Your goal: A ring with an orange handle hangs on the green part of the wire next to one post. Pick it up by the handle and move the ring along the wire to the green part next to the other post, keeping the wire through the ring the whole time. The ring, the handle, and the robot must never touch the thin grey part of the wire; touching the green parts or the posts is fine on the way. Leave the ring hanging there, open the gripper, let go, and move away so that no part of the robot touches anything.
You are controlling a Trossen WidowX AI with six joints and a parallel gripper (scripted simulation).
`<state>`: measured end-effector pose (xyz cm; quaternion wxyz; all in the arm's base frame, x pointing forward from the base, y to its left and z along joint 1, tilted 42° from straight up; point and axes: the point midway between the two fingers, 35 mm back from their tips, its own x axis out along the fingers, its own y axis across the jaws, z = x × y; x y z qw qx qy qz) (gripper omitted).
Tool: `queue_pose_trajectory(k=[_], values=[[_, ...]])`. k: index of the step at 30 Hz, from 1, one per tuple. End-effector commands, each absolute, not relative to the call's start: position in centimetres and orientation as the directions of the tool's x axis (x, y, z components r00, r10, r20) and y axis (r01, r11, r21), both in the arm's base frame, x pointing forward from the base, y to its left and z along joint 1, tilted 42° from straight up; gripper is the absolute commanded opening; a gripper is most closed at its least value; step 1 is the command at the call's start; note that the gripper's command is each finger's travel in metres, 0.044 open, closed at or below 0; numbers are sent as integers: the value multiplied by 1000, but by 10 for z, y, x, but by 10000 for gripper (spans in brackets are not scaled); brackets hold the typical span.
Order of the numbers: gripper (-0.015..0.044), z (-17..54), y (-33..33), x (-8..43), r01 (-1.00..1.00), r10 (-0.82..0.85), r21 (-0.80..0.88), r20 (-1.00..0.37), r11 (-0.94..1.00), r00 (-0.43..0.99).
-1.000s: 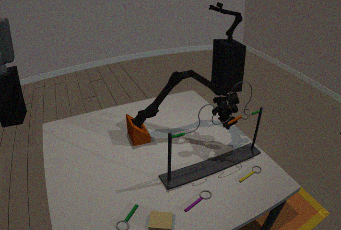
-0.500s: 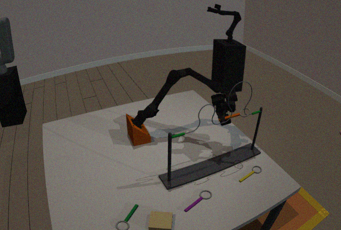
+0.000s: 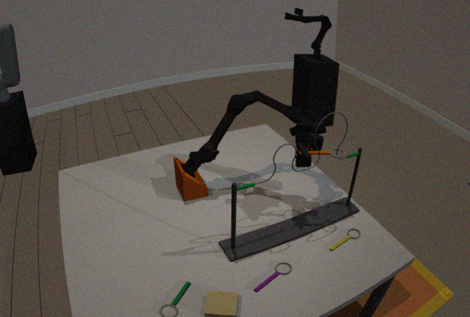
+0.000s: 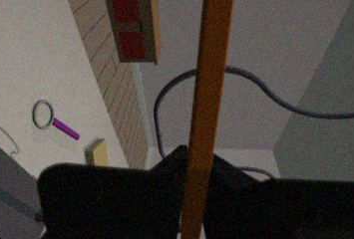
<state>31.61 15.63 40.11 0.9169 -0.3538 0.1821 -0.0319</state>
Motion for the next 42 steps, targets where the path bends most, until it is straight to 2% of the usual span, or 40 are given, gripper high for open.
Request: queue_pose_trajectory(k=[1,19,27,42], values=[[-150,411,146,316,-52,-222,-723,-278,689,935],[-150,462,115,318,7,-322,-935,-114,353,940],[-150,485,106,327,27,-266,-976,-32,216,963],[-150,507,103,326,36,-270,-987,-7,154,963]])
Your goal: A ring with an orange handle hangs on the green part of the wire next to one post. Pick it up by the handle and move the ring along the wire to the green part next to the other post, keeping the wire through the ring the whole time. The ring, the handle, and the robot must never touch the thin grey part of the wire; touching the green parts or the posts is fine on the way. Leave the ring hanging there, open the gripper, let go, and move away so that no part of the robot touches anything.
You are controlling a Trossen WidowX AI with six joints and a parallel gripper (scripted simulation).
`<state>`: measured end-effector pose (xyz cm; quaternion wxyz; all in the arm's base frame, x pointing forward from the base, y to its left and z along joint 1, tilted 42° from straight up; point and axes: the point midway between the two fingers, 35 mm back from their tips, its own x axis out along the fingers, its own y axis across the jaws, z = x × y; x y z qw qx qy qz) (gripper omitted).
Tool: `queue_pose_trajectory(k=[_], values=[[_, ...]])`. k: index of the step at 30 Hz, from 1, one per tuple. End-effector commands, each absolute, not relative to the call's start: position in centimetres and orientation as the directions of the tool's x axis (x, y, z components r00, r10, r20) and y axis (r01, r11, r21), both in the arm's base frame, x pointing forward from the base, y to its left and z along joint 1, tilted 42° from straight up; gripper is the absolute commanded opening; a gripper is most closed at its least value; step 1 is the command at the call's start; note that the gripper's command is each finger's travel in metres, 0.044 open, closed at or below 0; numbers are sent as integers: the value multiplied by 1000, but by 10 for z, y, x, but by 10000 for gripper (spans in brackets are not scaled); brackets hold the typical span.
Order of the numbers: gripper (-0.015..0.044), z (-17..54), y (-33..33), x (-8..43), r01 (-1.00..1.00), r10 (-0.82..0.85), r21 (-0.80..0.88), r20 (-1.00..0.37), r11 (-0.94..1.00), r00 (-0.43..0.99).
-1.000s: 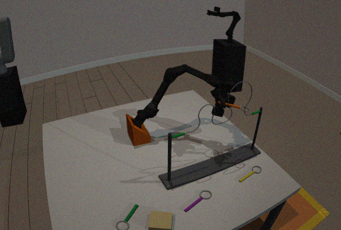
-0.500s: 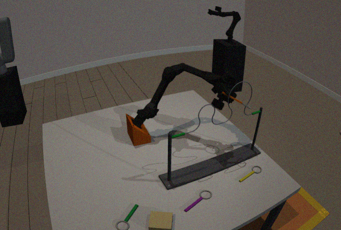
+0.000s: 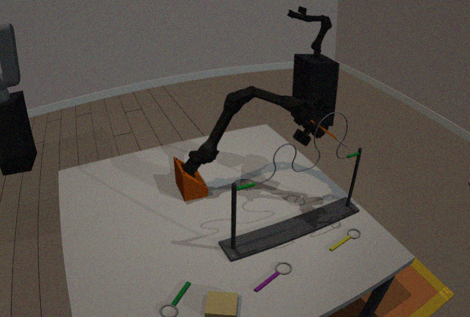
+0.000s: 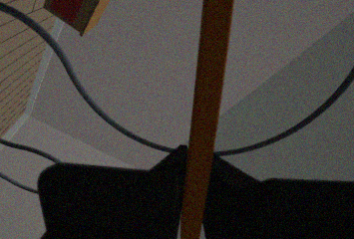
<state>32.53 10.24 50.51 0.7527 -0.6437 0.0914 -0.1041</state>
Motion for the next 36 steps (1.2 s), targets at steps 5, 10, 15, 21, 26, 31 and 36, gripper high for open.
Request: queue_pose_trajectory(k=[5,10,15,21,26,31,36], values=[[-150,508,103,326,34,-270,-986,-12,164,963],[-150,509,103,326,27,-266,-978,-29,205,963],[-150,508,104,326,18,-261,-966,-52,258,964],[-150,506,104,326,6,-253,-946,-81,325,964],[-150,504,105,326,-5,-243,-924,-106,382,964],[-150,503,106,326,-16,-232,-899,-131,438,964],[-150,501,106,326,-28,-219,-870,-155,492,963]])
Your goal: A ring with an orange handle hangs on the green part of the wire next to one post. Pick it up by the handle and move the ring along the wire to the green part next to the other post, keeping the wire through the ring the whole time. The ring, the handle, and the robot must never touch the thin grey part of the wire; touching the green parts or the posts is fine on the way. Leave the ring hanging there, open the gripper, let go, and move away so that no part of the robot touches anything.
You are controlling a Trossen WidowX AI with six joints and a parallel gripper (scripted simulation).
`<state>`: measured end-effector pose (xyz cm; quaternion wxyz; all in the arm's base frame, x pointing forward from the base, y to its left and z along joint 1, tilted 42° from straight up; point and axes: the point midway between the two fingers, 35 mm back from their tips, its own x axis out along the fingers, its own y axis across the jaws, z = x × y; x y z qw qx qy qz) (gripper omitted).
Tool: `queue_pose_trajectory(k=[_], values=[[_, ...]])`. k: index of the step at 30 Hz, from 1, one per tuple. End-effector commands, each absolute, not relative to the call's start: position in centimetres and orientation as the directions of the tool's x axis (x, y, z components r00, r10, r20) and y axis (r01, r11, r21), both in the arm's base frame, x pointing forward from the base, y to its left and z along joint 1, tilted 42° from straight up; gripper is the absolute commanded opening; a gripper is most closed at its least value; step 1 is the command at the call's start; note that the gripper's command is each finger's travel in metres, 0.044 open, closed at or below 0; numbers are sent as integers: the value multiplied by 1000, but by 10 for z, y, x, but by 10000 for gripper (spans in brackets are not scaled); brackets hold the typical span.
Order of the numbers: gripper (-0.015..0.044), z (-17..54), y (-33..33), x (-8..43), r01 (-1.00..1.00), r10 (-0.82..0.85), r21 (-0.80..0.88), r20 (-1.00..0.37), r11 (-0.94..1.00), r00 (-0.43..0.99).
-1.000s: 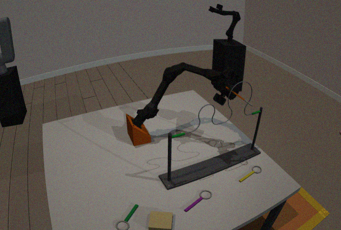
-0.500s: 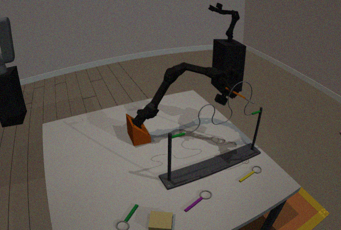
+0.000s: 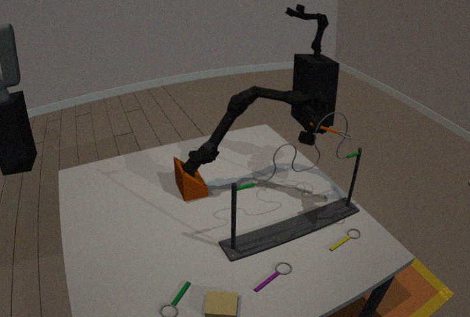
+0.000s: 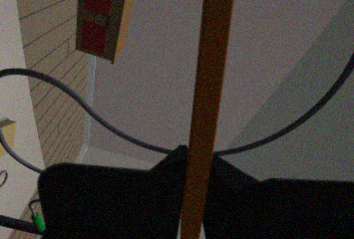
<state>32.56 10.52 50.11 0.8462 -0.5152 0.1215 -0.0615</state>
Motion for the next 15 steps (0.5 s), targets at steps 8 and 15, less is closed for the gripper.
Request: queue_pose_trajectory(k=[8,15], values=[[-150,498,108,326,-46,-195,-816,-192,576,962],[-150,496,110,326,-63,-170,-763,-223,644,960]])
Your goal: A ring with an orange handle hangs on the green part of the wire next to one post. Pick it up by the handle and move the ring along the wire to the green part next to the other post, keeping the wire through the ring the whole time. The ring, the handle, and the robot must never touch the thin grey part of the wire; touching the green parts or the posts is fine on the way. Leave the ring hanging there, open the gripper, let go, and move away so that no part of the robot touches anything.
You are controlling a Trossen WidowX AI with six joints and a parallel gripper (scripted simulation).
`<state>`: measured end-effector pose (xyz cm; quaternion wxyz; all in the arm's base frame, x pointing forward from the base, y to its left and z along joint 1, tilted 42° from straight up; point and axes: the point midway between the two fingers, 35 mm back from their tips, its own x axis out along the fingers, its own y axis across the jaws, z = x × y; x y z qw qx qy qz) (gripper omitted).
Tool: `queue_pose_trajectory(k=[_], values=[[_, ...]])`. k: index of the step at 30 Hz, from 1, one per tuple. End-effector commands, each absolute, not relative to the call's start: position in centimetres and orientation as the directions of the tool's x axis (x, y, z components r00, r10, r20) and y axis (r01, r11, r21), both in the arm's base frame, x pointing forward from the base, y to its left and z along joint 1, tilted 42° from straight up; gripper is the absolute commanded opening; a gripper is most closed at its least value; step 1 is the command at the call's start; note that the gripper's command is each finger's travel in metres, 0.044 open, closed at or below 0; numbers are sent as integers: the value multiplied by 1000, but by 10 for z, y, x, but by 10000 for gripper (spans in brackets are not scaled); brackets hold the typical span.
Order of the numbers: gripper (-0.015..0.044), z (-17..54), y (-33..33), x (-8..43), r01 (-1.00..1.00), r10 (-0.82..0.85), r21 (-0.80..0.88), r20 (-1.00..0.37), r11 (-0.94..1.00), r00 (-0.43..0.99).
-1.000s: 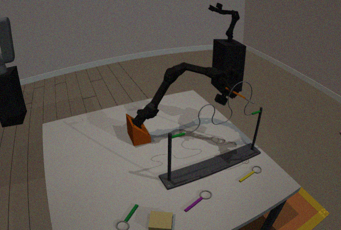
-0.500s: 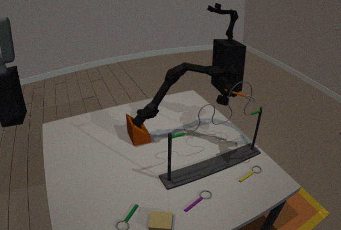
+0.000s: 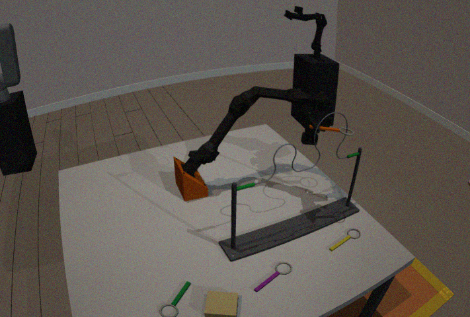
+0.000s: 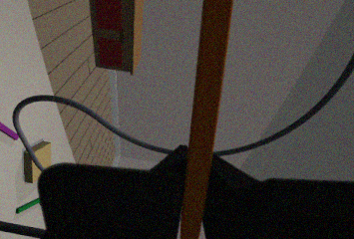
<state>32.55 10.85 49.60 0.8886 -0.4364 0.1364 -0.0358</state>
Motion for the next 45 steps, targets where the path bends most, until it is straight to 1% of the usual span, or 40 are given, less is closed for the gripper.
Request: queue_pose_trajectory(k=[1,23,45], values=[[-150,495,110,326,-65,-166,-754,-227,653,960],[-150,489,117,325,-116,-69,-547,-306,829,950],[-150,485,126,324,-163,54,-286,-354,944,934]])
